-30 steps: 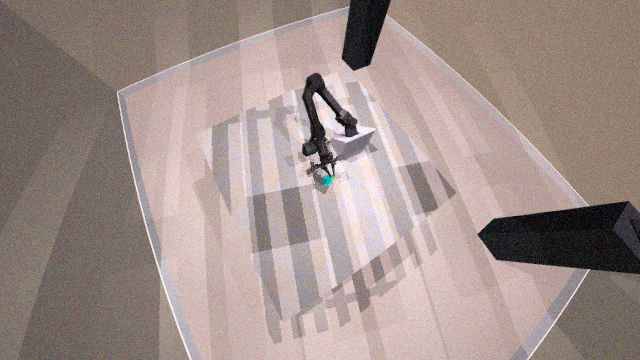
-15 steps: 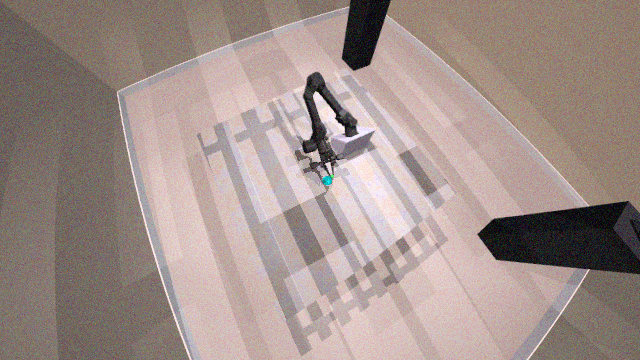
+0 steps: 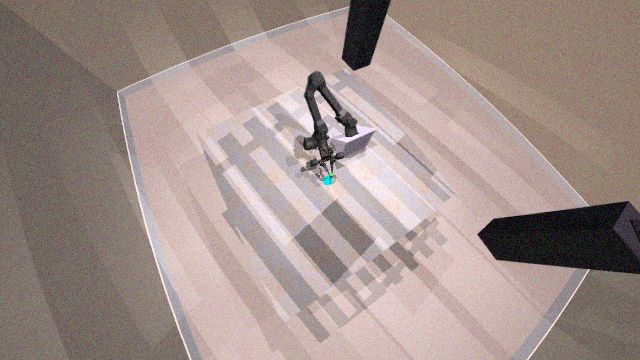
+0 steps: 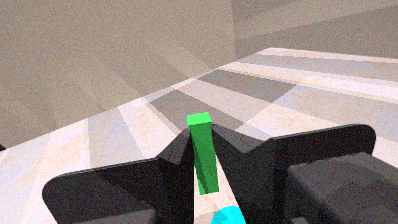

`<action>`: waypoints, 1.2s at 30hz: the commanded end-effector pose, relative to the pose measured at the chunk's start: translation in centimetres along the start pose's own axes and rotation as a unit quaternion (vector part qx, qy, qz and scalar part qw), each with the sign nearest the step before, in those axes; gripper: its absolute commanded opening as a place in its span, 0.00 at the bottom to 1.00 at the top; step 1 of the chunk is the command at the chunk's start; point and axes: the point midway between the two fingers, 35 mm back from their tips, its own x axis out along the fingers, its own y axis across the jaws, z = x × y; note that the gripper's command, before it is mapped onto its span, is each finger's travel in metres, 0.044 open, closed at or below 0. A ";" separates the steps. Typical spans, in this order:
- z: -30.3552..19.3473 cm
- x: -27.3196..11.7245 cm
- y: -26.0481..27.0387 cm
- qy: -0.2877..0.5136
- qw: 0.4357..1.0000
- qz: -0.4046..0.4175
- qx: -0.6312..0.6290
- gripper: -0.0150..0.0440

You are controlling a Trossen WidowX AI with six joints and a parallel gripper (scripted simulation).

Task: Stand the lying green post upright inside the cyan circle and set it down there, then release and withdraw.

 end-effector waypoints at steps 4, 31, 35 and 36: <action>0.4 -0.7 0.0 -0.027 0.999 -0.016 -0.019 0.29; 0.8 -1.9 0.0 -0.069 0.995 -0.049 -0.052 0.29; 0.8 -1.9 0.0 -0.069 0.995 -0.049 -0.052 0.29; 0.8 -1.9 0.0 -0.069 0.995 -0.049 -0.052 0.29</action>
